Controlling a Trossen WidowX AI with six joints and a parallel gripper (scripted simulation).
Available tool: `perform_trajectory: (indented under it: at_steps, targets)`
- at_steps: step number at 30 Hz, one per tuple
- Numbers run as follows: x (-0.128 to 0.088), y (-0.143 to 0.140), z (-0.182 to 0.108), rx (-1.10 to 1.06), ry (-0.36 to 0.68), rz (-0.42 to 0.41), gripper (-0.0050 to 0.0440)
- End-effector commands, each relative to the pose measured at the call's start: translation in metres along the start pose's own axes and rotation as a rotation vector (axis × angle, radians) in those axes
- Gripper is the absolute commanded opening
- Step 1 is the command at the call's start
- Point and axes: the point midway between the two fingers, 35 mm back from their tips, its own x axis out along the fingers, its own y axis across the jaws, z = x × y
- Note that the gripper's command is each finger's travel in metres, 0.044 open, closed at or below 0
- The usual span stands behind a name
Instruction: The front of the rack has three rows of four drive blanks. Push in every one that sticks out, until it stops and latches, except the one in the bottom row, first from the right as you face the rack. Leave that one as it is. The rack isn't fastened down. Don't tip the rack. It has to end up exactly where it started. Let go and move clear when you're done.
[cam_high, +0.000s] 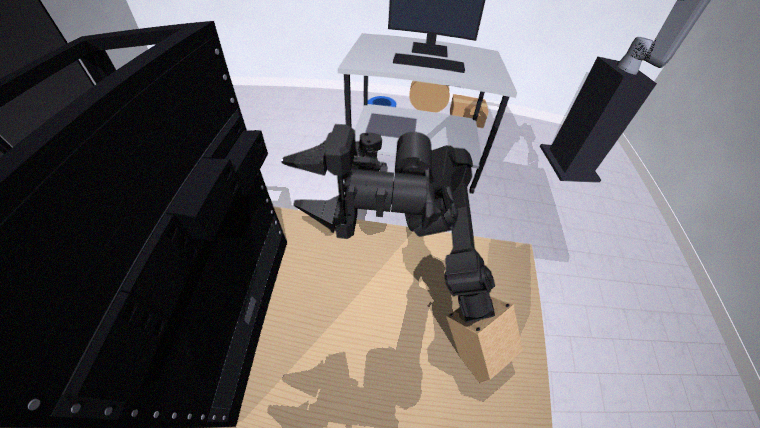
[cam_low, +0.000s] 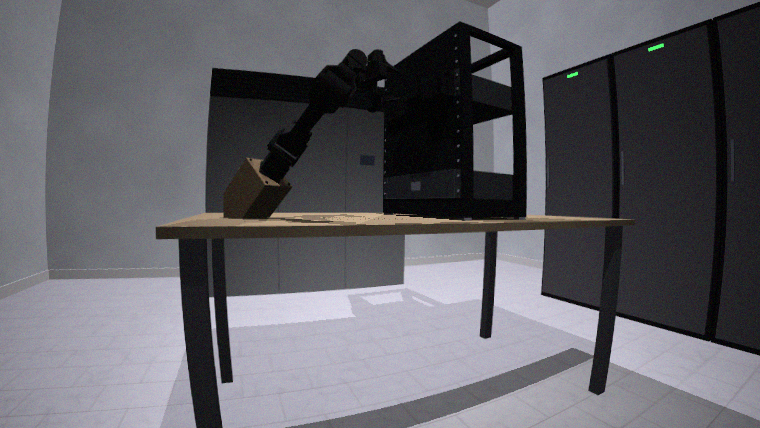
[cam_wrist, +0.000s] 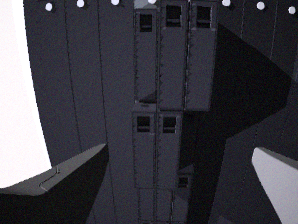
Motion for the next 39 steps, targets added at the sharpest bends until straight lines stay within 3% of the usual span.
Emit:
perform_trajectory:
  at_steps: [1, 15, 39]
  targets:
    - [0.001, 0.001, -0.001, 0.001, -0.001, -0.001, 0.0440]
    - [0.039, -0.018, -0.041, 0.001, -0.001, -0.001, 0.0440]
    - [0.040, -0.018, -0.042, 0.001, -0.001, -0.001, 0.0440]
